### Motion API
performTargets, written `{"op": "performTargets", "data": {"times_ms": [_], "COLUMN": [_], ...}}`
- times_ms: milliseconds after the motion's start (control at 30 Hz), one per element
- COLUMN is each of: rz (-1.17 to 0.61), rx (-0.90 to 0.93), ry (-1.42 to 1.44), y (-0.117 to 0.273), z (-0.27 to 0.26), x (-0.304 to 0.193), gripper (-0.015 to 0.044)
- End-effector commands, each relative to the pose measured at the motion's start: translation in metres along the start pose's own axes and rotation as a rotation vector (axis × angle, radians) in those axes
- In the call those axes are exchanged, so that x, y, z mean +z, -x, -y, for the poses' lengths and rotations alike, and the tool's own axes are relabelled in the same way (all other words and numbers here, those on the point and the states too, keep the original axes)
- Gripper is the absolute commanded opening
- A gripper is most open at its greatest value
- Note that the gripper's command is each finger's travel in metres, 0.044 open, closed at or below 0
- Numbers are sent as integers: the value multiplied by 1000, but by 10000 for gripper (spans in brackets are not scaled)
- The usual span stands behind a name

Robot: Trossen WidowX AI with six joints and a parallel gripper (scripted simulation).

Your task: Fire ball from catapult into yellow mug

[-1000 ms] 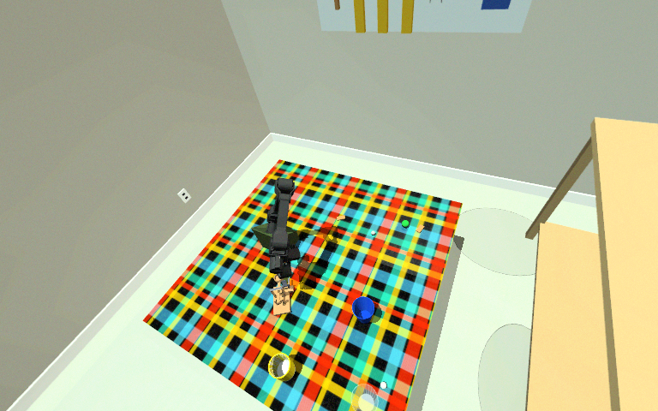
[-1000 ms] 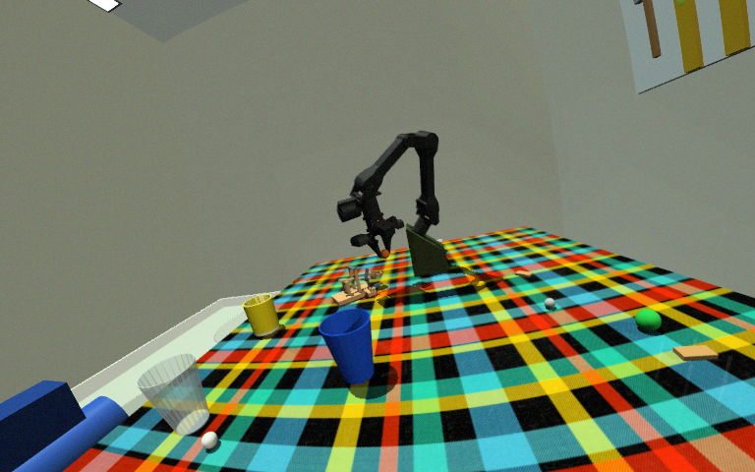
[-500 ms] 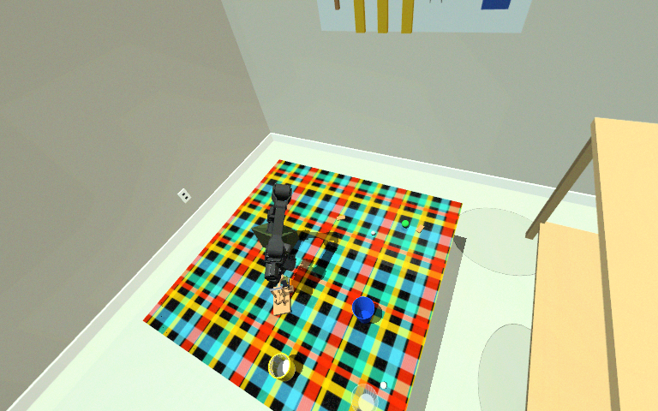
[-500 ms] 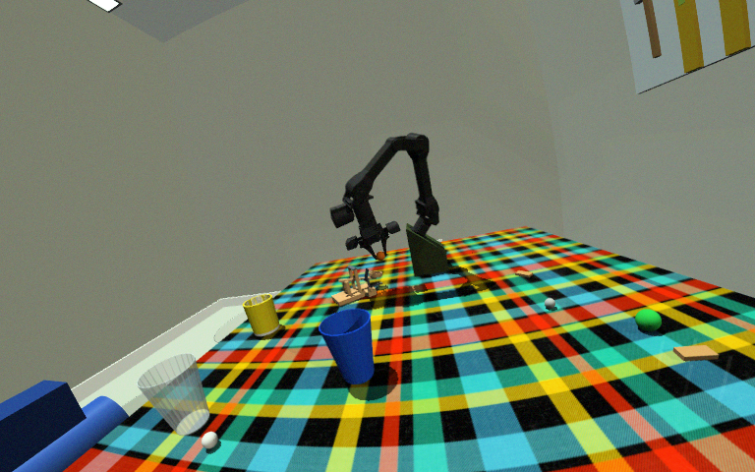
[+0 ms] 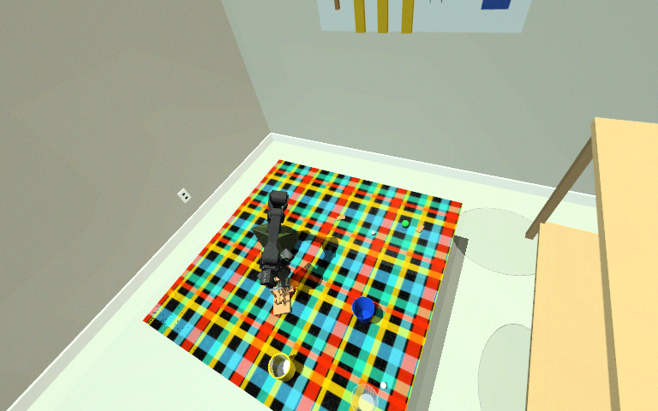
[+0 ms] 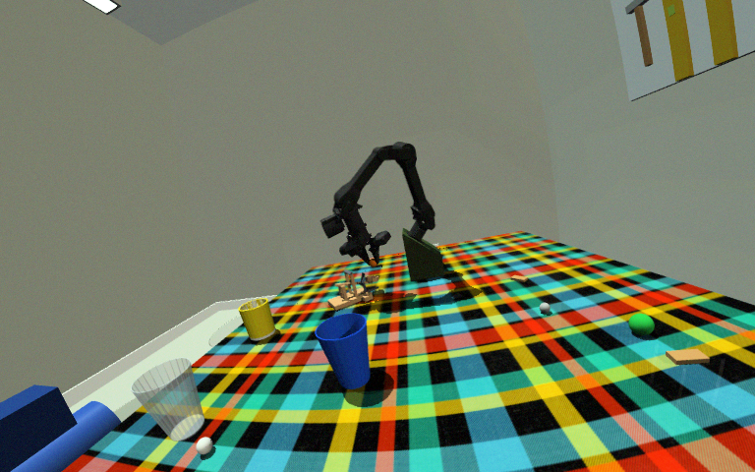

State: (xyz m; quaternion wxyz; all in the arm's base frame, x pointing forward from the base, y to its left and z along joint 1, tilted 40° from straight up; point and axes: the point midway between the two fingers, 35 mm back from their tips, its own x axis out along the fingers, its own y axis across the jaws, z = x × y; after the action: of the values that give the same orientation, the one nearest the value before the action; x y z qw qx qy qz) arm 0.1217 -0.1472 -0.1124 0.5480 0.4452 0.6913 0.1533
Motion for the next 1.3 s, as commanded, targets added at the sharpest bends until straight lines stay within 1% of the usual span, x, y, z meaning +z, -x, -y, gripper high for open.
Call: {"op": "performTargets", "data": {"times_ms": [0, 500, 667, 833, 1267], "rz": [-13, -77, -78, -78, -78], "rx": [6, 39, 40, 40, 40], "ry": [-131, -603, -608, -608, -608], "y": [0, -10, -12, -25, -39], "z": [7, 27, 27, 29, 30], "x": [-1, -6, -6, -3, -1], "gripper": [0, 0, 0, 0, 0]}}
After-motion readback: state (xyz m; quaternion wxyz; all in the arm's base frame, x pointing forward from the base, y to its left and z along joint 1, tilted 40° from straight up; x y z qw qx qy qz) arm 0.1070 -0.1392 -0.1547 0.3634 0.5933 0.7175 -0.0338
